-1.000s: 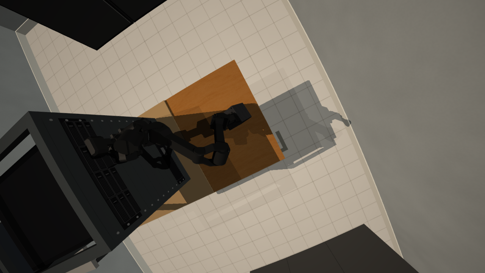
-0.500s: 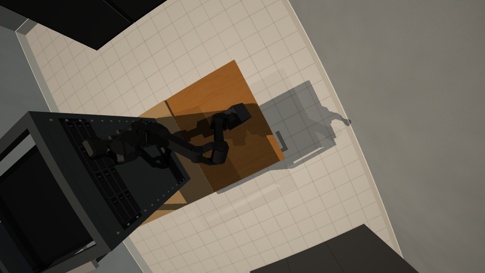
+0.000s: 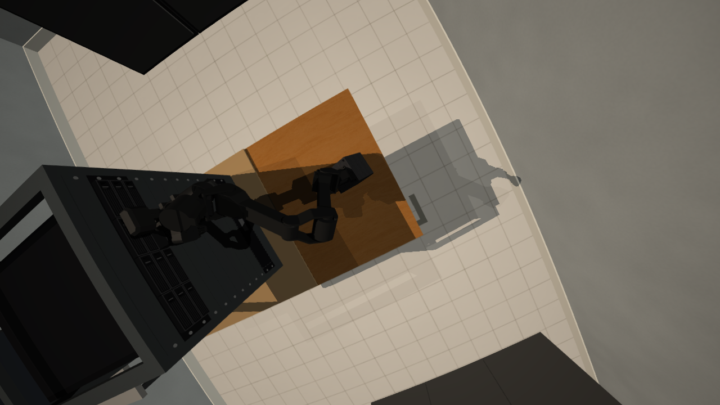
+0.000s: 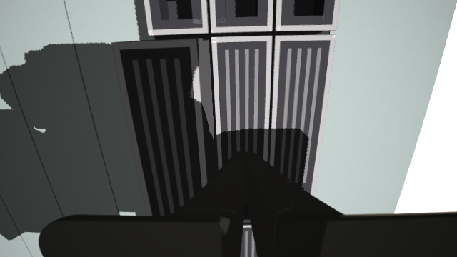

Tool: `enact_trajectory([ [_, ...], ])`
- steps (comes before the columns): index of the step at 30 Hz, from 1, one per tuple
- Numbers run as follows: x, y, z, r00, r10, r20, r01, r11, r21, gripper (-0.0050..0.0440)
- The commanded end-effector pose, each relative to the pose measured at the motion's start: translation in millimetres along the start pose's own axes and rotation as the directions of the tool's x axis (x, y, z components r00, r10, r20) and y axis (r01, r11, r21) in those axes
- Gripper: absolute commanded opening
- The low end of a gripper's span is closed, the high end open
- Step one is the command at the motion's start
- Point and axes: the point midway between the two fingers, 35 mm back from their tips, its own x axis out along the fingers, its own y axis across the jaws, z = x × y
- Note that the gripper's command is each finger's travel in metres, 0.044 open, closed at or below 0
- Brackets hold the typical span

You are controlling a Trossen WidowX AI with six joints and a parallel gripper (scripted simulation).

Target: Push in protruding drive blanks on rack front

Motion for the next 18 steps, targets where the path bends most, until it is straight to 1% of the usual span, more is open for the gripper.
enact_trajectory([
  [1,5.1,-8.7,4.2,1.000,-0.014,0.007,0.014,1.000,-0.017,-0.0050],
  [18,8.1,-9.3,4.4,1.000,-0.014,0.007,0.014,1.000,-0.017,-0.0050],
])
